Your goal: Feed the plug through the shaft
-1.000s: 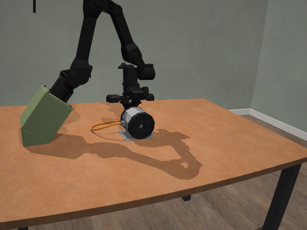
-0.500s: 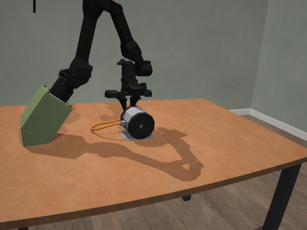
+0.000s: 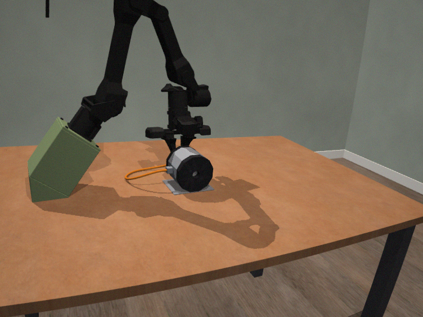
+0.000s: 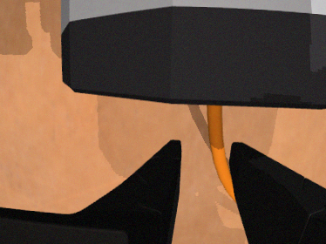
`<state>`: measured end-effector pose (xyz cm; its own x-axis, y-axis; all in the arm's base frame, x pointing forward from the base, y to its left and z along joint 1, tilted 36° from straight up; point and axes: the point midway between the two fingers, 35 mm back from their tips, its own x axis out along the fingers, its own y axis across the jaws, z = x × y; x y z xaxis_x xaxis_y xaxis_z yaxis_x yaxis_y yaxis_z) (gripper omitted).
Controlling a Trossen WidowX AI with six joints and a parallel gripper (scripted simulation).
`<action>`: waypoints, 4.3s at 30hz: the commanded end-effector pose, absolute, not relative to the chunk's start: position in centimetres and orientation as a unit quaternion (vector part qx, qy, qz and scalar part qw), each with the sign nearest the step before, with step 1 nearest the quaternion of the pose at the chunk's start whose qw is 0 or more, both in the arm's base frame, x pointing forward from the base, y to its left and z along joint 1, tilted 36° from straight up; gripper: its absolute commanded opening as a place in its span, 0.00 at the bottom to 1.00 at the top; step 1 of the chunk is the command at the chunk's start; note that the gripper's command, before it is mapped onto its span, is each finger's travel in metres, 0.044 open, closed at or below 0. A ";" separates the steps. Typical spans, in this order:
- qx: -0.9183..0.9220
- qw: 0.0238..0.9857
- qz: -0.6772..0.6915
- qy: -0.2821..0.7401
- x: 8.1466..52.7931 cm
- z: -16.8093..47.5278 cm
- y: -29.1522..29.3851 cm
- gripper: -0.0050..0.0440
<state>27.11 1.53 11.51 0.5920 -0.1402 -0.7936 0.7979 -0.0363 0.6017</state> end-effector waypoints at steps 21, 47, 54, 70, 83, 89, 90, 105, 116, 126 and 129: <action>0.617 0.640 -0.368 0.272 27.4 10.3 1.0 0.31; 0.618 0.641 -0.368 0.268 27.5 10.5 0.8 0.10; 0.617 0.640 -0.368 0.272 27.5 10.5 0.0 0.10; 0.617 0.640 -0.368 0.272 26.5 12.5 2.7 0.31; 0.617 0.640 -0.368 0.272 27.3 9.9 2.4 0.31; 0.617 0.640 -0.368 0.272 27.3 9.9 2.4 0.31; 0.617 0.640 -0.368 0.272 27.3 9.9 2.4 0.31; 0.617 0.640 -0.368 0.272 27.7 9.5 2.1 0.31; 0.619 0.641 -0.367 0.267 27.7 9.8 2.0 0.20; 0.619 0.641 -0.367 0.267 27.7 9.8 2.0 0.10; 0.618 0.641 -0.367 0.268 27.7 9.8 1.9 0.10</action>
